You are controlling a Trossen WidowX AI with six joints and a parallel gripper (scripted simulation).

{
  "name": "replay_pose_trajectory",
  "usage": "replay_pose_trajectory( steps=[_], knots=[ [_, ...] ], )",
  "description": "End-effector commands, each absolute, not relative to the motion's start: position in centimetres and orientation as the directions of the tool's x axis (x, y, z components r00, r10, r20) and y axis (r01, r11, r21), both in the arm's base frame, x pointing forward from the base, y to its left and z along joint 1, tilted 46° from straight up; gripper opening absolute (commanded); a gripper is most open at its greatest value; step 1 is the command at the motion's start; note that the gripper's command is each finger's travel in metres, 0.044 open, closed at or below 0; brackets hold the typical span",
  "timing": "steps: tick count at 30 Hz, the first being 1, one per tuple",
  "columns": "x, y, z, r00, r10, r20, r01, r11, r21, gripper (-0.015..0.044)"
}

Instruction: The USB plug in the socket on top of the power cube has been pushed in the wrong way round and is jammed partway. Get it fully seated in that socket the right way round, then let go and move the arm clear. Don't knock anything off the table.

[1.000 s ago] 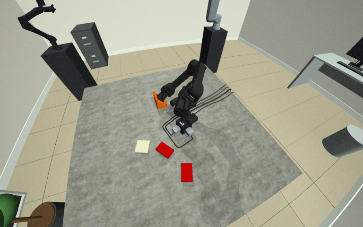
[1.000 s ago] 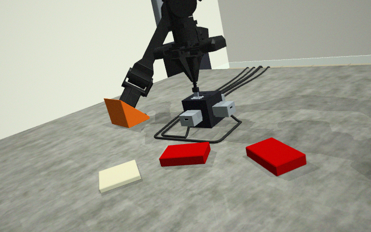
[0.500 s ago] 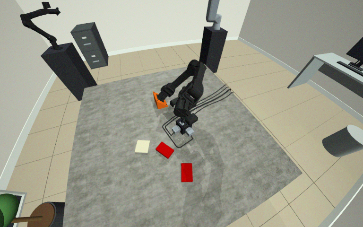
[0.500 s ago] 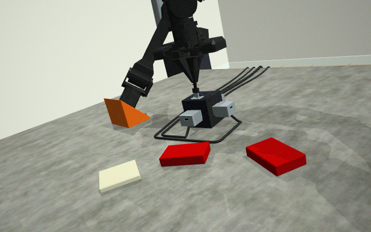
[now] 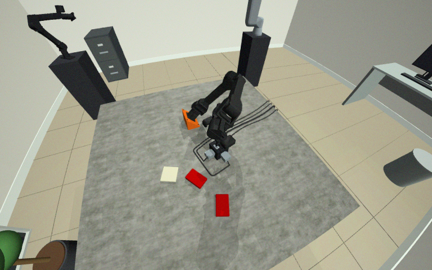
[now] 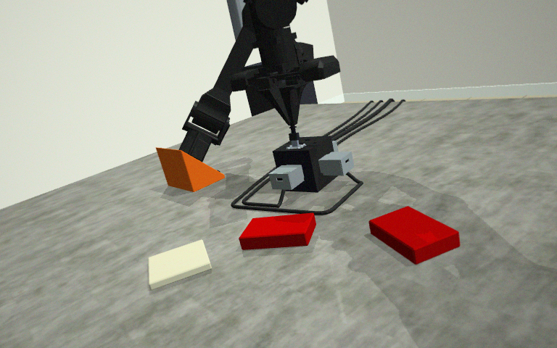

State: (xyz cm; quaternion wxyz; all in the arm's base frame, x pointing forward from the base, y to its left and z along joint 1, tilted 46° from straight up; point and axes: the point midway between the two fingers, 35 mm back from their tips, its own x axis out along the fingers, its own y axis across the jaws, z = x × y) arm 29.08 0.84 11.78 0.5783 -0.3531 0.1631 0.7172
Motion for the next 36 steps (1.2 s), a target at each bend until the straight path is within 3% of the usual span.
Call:
replay_pose_trajectory(
  steps=[1, 36],
  knots=[
    [29.12, 0.93, 11.79, -0.078, 0.717, -0.692, -0.946, -0.272, -0.175, 0.0000],
    [29.09, 1.23, 11.51, -0.078, 0.718, -0.692, -0.946, -0.272, -0.175, 0.0000]
  ],
)
